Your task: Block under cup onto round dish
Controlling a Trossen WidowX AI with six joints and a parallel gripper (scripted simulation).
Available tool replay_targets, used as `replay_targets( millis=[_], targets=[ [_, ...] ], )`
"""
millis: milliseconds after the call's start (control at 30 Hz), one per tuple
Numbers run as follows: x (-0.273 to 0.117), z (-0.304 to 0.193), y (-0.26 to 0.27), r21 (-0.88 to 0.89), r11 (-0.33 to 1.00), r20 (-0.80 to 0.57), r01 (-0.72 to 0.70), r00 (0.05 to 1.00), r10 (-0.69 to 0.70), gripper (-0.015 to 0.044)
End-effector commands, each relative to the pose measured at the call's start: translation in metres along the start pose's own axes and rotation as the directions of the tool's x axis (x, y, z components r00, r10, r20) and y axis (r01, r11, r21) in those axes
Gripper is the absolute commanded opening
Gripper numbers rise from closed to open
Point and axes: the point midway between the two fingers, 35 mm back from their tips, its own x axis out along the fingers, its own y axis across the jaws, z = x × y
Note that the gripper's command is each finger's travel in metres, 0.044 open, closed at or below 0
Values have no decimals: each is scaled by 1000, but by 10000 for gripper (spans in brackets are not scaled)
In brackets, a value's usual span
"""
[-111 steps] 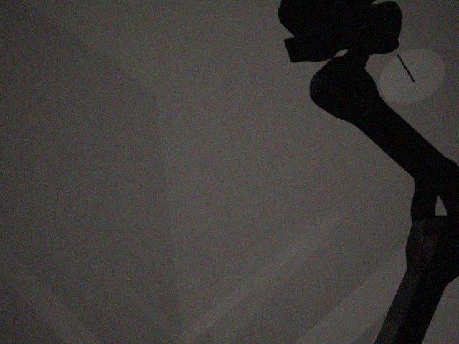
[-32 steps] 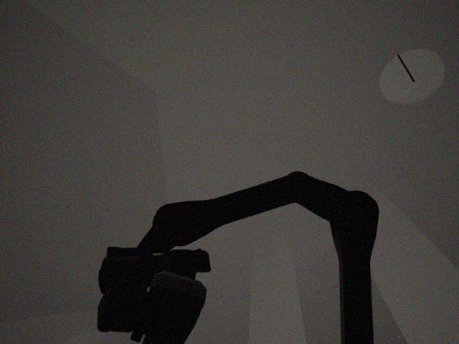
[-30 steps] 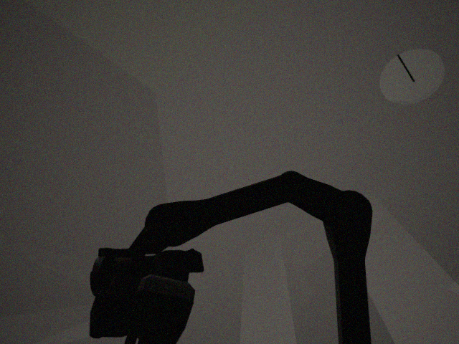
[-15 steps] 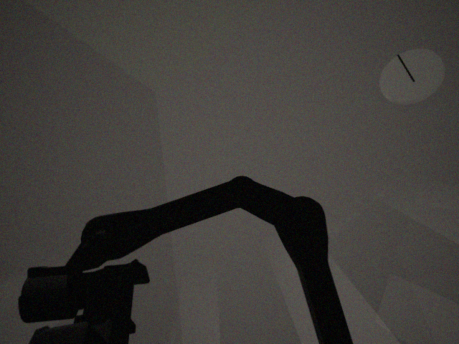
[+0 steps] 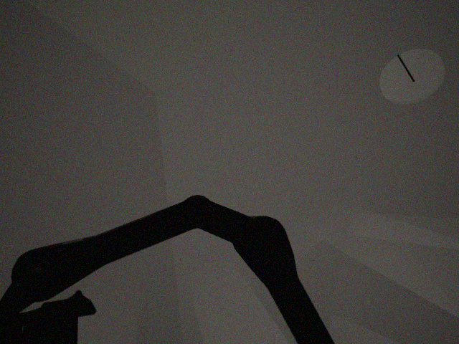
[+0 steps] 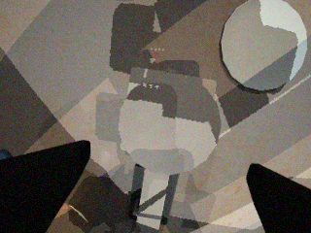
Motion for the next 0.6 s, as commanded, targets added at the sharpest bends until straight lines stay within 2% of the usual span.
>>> replay_targets(
  millis=[0,567],
  targets=[
    [-1,3,2,25,1000,10,4,1000,-5,440],
    [28,4,2,25,1000,10,4,1000,-4,440]
  ],
)
